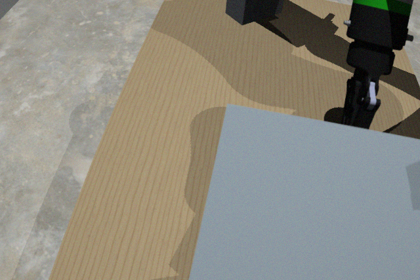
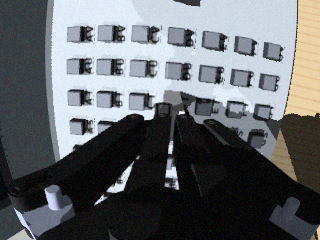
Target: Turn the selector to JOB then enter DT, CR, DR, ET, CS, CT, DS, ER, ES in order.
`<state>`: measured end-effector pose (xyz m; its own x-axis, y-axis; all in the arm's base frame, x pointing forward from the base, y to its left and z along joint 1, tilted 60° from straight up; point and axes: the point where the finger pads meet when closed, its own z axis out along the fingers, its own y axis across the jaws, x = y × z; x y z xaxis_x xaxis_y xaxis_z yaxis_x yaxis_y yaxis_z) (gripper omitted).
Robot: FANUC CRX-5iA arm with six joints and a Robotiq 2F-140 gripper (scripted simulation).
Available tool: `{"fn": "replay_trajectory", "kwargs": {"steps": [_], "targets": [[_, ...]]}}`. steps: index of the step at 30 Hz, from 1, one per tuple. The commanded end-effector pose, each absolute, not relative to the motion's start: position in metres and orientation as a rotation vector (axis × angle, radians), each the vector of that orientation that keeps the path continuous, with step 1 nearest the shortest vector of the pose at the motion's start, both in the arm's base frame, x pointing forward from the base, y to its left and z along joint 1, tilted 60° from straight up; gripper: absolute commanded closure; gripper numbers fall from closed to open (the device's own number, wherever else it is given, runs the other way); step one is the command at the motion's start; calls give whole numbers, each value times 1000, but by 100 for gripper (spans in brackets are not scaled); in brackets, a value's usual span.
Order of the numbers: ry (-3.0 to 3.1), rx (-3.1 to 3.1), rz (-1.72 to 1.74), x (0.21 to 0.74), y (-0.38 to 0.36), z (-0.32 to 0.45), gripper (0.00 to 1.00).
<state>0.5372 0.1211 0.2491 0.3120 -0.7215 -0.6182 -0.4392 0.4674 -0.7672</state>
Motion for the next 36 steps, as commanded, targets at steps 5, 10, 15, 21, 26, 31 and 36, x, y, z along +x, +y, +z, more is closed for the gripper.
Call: {"fn": "replay_trajectory", "kwargs": {"steps": [5,10,15,21,26,31,36], "targets": [[1317,-1151,-255,537,121,249,100],[1317,-1151,-255,537,121,249,100],[1317,-1151,-255,537,121,249,100],[1317,-1151,-255,537,121,249,100],[1317,-1151,-255,536,120,250,100],[1317,-1151,-255,531,117,251,100],[1317,-1151,-255,524,112,252,100]]}}
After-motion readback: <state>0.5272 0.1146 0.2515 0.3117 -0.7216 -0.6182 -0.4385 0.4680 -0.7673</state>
